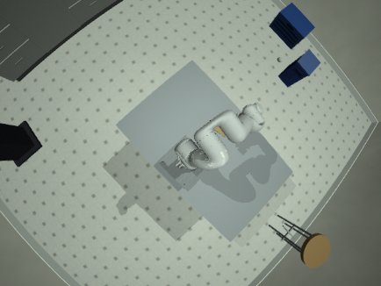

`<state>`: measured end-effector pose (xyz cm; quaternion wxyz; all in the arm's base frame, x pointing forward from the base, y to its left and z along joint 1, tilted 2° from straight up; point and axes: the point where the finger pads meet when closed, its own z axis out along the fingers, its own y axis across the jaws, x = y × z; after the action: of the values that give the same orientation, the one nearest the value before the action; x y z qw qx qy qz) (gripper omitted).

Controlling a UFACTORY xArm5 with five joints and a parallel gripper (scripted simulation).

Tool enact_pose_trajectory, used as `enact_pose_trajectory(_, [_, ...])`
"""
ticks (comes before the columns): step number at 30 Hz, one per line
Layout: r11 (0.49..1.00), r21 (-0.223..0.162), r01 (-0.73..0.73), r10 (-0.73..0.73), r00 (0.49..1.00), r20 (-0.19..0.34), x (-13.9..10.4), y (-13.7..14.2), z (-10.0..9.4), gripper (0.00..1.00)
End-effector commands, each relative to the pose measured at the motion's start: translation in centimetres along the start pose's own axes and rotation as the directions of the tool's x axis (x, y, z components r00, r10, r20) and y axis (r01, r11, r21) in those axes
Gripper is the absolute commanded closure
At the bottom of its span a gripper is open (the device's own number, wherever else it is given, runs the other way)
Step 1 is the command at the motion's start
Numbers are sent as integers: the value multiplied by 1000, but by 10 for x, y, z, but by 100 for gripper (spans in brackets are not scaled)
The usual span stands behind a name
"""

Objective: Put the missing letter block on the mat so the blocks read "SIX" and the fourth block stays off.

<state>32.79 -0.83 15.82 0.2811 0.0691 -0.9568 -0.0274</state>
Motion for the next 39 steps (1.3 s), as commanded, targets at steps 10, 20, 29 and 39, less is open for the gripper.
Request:
enact_pose_trajectory(10, [987, 69, 146, -152, 984, 94, -29, 24, -13, 0])
enact_pose_trajectory(20, [987, 69, 146, -152, 984, 94, -29, 24, -13, 0])
enact_pose_trajectory(29, [987, 69, 146, -152, 984, 94, -29, 24, -13, 0])
enact_pose_trajectory(39, [987, 69, 146, -152, 984, 94, -29, 24, -13, 0])
